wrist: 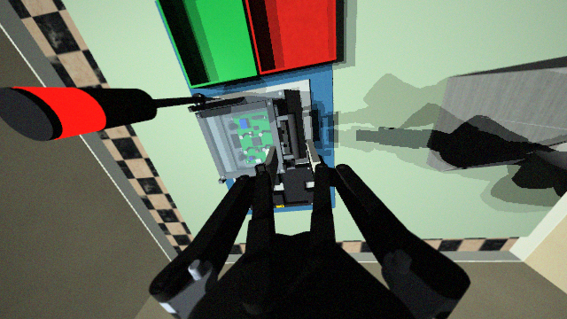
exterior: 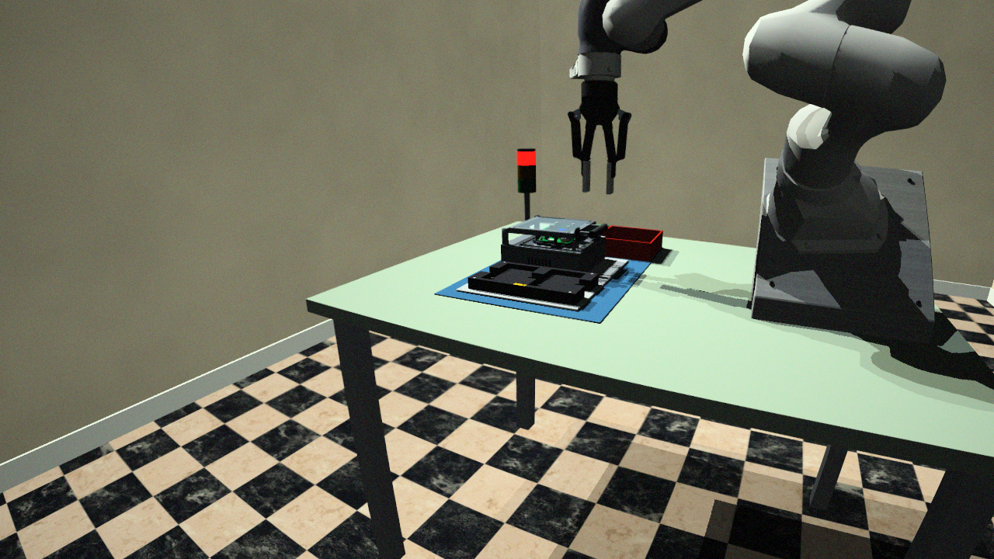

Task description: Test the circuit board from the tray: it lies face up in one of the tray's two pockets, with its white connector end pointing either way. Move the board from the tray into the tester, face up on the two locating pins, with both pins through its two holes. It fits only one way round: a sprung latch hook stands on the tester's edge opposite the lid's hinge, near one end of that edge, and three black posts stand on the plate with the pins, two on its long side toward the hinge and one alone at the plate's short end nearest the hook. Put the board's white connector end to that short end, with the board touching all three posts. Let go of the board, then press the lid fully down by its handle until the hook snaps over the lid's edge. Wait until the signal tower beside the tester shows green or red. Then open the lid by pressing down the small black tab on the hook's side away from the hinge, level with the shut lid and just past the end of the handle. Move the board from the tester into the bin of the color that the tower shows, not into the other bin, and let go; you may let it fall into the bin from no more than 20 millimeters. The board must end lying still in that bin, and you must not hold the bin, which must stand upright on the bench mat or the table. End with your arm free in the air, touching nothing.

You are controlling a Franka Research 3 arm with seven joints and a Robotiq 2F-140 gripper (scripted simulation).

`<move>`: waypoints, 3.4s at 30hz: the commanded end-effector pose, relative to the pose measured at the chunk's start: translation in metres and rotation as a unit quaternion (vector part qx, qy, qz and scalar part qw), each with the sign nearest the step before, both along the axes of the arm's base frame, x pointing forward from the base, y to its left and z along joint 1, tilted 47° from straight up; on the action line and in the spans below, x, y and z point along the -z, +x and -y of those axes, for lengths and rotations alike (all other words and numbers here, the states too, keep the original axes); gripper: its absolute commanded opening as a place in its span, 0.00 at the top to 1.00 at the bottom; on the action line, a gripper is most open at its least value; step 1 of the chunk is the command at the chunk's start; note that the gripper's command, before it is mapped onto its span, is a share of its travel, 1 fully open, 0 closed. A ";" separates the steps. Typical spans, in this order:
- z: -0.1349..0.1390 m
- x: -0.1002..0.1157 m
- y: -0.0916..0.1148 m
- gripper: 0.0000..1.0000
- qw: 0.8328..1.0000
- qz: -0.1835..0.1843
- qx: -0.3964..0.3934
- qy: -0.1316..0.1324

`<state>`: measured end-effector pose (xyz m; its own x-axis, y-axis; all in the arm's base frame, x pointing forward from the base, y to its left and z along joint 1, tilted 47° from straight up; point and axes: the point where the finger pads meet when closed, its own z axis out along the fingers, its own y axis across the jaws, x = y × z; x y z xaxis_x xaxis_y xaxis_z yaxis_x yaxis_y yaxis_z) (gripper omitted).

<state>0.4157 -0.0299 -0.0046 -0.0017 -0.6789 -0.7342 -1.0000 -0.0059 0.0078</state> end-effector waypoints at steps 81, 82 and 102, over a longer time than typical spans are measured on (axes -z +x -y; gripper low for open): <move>0.001 -0.001 -0.003 1.00 1.000 0.001 -0.008 0.001; 0.002 -0.002 -0.003 1.00 1.000 0.001 -0.008 0.001; 0.014 -0.013 -0.003 1.00 1.000 0.001 -0.008 0.001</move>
<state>0.4144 -0.0421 0.0075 0.0054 -0.6776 -0.7354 -0.9999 -0.0152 0.0067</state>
